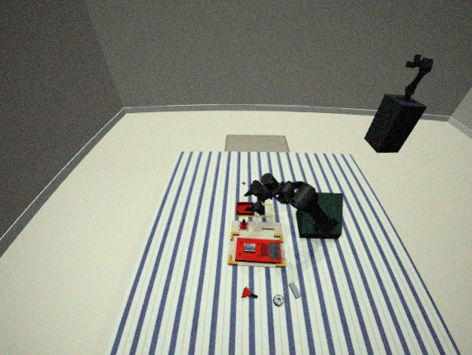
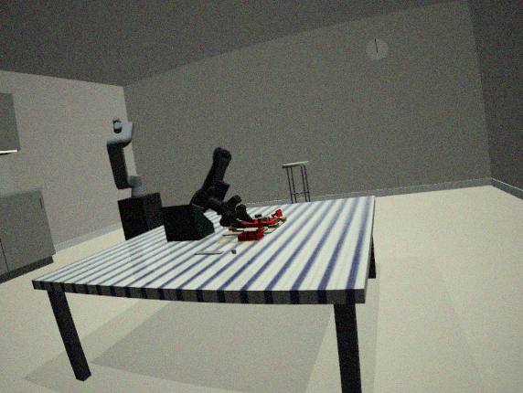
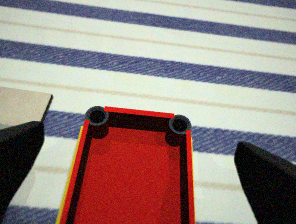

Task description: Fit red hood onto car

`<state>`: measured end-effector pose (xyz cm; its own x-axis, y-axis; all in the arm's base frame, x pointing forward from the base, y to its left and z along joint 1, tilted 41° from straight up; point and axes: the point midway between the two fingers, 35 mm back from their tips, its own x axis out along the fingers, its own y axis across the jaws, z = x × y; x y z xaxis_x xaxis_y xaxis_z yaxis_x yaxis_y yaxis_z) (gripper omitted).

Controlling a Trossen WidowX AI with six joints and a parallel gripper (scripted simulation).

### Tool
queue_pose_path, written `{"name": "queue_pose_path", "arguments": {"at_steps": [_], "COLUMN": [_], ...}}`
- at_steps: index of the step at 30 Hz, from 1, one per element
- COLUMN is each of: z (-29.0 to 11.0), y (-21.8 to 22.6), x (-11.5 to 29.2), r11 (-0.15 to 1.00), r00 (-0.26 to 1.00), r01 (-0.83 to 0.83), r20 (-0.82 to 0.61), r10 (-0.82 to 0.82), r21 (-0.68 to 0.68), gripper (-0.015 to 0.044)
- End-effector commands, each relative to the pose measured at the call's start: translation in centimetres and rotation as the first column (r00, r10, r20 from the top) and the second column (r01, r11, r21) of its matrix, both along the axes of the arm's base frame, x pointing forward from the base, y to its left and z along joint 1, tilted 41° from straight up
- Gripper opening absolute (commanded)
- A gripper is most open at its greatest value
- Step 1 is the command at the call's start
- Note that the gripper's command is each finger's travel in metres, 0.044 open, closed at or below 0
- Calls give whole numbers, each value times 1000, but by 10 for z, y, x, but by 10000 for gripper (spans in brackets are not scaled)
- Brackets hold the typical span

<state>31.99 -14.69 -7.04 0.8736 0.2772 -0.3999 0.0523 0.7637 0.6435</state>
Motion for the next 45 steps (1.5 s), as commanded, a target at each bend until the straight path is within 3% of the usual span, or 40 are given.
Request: {"name": "queue_pose_path", "arguments": {"at_steps": [1, 45], "z": [-5, -25], "y": [3, 24], "x": [0, 2], "r11": [1000, 1000], "r00": [1000, 1000], "r01": [4, 4], "r20": [-7, 1], "r10": [-4, -4], "r21": [4, 1], "gripper": [440, 440]}}
